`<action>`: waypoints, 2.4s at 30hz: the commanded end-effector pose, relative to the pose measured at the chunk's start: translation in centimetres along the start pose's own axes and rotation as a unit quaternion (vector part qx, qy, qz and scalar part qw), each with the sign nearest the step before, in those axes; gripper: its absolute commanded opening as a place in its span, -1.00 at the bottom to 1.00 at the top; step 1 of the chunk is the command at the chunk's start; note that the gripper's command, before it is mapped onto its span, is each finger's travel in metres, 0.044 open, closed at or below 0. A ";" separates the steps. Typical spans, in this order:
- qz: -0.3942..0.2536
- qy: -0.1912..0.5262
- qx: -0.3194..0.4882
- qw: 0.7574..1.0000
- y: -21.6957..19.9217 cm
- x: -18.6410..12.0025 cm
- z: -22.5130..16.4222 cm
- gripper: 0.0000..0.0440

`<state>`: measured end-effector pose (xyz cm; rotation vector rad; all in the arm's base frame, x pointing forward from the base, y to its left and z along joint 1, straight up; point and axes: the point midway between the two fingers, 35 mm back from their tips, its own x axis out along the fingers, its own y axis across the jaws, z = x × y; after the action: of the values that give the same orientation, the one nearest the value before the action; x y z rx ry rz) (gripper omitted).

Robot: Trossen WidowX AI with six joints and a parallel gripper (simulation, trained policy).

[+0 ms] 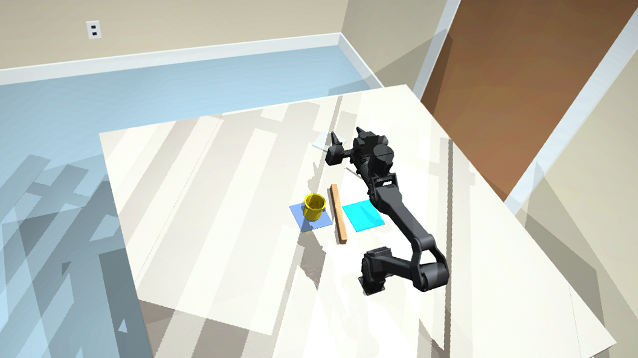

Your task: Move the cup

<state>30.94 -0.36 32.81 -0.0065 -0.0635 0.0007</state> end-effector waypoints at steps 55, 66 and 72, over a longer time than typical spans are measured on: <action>0.001 0.247 0.240 0.939 4.4 2.6 1.0 -0.30; -0.025 0.316 0.304 0.898 5.7 2.8 0.5 -0.24; -0.045 0.353 0.335 0.872 6.3 2.8 -0.1 -0.23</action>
<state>33.63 5.52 32.92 0.6482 0.6345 -0.0542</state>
